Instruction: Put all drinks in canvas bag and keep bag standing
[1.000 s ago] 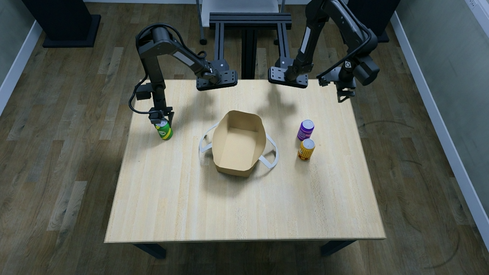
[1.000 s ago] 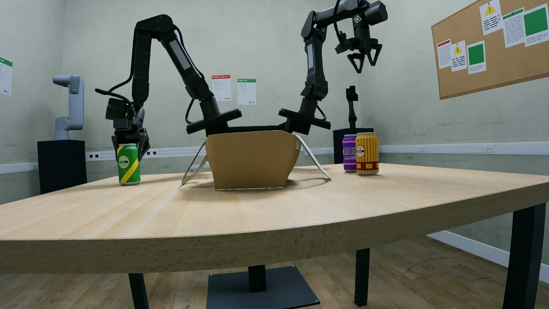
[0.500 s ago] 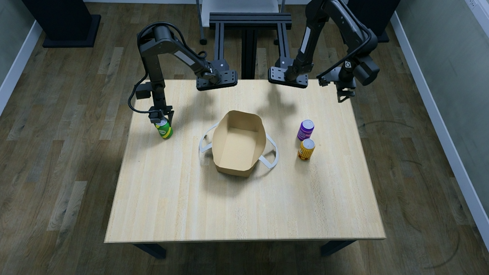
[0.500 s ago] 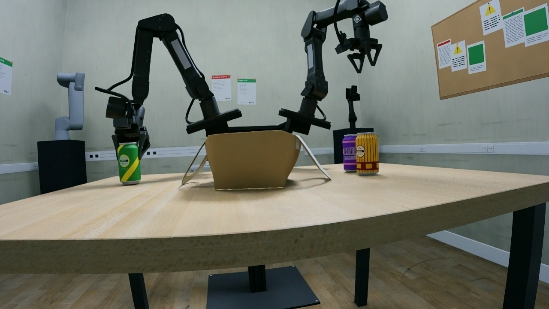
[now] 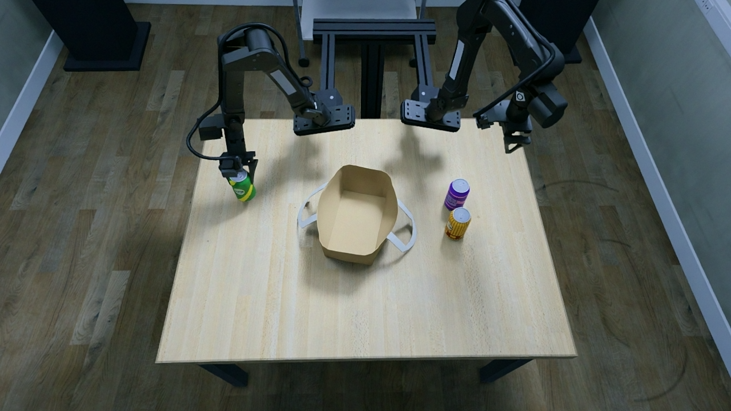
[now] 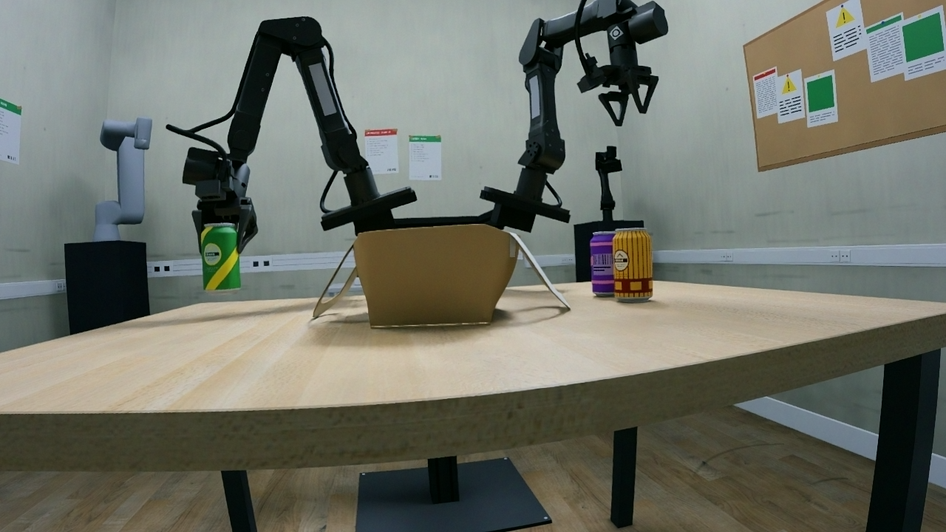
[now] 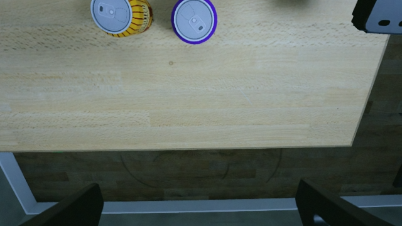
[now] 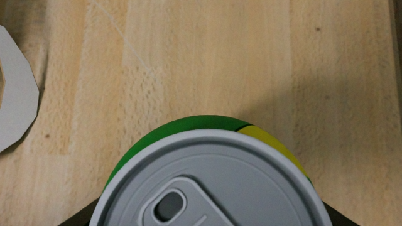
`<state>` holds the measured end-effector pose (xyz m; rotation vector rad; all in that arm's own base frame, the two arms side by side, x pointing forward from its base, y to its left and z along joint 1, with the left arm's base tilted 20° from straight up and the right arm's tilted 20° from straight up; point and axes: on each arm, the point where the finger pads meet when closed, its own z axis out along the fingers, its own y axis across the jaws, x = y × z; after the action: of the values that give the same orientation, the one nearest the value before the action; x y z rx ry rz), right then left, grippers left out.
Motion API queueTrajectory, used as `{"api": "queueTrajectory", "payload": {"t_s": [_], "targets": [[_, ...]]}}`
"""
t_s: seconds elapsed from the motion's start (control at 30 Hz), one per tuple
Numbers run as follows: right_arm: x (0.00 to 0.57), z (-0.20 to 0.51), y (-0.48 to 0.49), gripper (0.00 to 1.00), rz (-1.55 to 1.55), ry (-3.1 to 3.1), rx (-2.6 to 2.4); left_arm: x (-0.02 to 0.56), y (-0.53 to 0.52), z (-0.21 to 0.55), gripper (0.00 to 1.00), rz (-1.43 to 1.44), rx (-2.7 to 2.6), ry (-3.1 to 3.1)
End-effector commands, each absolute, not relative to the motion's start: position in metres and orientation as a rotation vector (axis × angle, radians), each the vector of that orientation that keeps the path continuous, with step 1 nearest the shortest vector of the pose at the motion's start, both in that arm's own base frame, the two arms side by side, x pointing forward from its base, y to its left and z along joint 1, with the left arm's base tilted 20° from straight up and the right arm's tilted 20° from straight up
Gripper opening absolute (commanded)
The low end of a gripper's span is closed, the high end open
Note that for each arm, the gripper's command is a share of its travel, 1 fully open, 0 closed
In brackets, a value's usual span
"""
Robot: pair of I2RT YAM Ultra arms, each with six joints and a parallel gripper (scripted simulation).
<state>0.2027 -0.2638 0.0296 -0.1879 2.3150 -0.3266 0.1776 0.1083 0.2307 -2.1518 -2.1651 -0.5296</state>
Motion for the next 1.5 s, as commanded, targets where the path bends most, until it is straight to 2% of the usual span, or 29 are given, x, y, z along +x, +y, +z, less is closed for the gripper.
{"api": "queueTrajectory", "payload": {"t_s": [0.0, 1.47], "targets": [[0.208, 0.059, -0.272, 0.70, -0.372, 2.241, -0.227, 0.175, 0.102, 0.236, 1.00, -0.553, -2.173, -2.176], [0.198, 0.119, -0.256, 0.70, -0.385, 2.224, -0.239, 0.175, 0.102, 0.236, 1.00, -0.553, -2.173, -2.176]]}}
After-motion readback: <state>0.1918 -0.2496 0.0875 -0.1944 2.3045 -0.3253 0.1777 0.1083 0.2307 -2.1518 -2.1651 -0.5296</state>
